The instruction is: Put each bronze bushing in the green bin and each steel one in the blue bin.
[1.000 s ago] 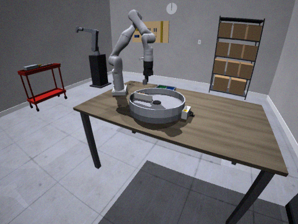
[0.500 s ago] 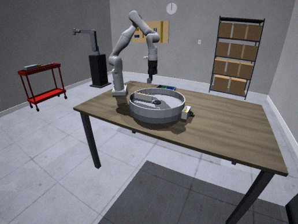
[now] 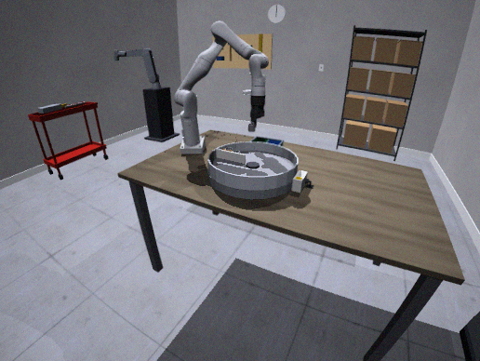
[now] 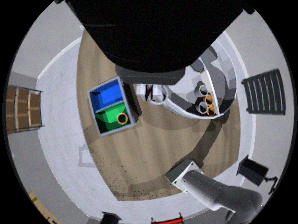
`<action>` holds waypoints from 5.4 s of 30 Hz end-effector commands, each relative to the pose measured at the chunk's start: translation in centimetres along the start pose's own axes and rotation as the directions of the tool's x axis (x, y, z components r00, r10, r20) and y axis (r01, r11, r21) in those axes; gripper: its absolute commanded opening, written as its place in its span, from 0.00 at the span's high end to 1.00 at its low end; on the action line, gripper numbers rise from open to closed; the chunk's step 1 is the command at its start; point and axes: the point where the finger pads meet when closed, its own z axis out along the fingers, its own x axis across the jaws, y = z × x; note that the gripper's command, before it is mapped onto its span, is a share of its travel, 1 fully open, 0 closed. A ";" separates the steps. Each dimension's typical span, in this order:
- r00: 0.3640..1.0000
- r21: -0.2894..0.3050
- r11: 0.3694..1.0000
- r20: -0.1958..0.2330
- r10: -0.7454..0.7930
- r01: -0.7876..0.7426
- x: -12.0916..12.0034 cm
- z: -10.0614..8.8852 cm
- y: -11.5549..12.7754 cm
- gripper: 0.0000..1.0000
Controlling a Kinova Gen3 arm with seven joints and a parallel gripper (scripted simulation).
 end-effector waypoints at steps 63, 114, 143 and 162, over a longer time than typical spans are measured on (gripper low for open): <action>0.960 -0.007 0.960 0.006 -0.280 0.280 13.8 7.5 1.8 1.00; 0.960 -0.007 0.960 0.006 -0.280 0.280 13.8 11.7 1.9 1.00; 0.960 -0.007 0.960 0.006 -0.280 0.280 13.8 13.4 1.9 1.00; 0.960 -0.007 0.960 0.006 -0.280 0.280 13.8 14.3 1.9 1.00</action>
